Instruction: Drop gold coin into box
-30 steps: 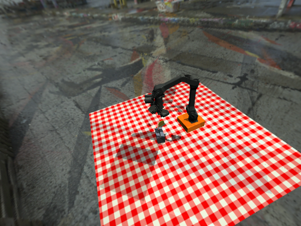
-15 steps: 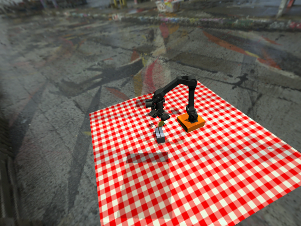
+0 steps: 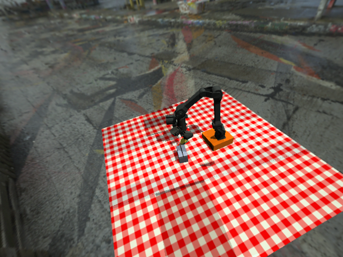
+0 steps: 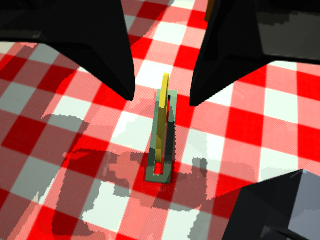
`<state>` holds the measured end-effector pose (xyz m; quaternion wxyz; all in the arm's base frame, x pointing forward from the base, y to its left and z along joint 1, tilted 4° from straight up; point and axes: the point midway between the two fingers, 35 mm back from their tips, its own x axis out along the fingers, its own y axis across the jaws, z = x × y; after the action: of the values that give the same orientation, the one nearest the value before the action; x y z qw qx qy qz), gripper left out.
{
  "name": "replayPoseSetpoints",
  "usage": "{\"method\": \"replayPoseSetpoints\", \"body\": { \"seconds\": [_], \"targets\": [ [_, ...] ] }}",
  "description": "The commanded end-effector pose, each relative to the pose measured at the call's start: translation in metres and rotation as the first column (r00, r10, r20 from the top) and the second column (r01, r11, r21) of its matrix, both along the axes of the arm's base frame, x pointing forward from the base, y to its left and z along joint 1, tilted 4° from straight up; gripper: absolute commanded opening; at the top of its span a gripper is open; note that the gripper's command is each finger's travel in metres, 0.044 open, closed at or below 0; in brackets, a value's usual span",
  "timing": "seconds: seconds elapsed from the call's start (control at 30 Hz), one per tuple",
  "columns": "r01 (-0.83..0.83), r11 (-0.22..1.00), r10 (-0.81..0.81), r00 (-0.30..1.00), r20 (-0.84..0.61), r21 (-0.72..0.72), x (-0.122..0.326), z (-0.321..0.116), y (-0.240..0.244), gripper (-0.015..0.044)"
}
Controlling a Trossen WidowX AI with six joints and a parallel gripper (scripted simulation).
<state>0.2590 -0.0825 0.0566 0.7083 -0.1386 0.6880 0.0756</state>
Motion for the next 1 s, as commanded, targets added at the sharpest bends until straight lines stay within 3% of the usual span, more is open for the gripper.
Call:
{"method": "replayPoseSetpoints", "body": {
  "seconds": [0.0, 0.97],
  "targets": [
    [-0.003, 1.000, 0.003, 1.000, 0.003, 0.004, 0.001, -0.008, 0.000, 0.0161],
    [-0.003, 1.000, 0.003, 1.000, 0.002, 0.004, 0.001, -0.052, -0.004, 0.0161]
  ]
}}
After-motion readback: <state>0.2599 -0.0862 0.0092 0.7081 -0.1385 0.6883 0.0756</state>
